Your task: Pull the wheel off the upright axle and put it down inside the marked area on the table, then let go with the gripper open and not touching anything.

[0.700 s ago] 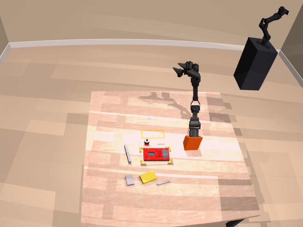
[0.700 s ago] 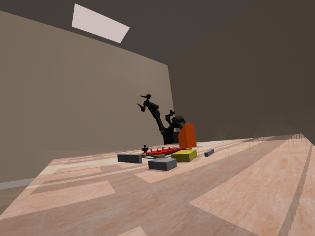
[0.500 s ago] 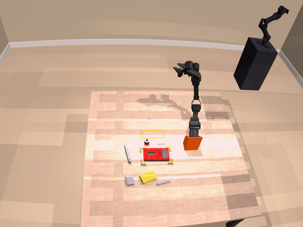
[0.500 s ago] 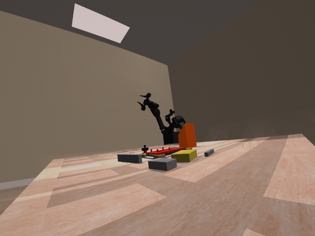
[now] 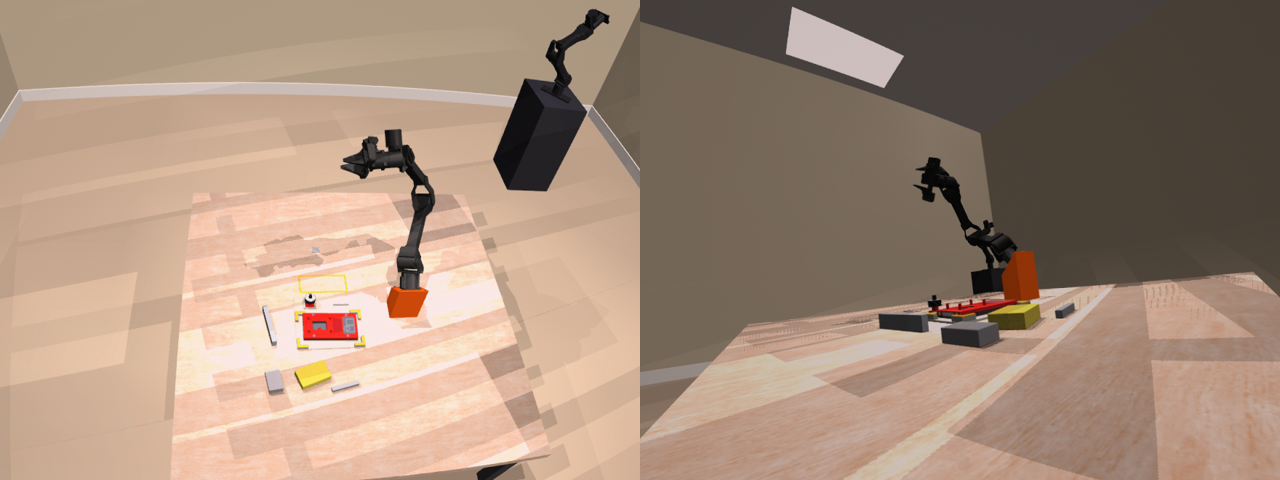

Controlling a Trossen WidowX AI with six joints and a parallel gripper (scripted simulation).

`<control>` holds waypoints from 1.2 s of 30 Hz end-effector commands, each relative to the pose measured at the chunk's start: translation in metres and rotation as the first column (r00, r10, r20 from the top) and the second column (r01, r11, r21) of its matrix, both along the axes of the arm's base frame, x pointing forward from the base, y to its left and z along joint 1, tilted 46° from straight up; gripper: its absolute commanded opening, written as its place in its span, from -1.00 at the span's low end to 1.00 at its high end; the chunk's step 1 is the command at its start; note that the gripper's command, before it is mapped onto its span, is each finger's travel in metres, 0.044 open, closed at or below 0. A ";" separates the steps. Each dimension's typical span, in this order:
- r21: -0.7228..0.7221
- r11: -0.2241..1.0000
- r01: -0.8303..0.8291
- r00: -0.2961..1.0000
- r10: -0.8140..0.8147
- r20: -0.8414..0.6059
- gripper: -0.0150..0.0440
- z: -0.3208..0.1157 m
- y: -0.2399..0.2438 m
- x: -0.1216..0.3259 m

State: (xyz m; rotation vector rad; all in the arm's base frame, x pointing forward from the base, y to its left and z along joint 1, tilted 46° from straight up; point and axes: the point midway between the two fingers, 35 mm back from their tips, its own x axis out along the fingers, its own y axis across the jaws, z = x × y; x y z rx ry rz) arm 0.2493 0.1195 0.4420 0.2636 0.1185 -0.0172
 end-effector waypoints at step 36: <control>-0.174 0.186 0.967 0.042 -0.789 -0.613 0.53 -0.408 -0.139 0.112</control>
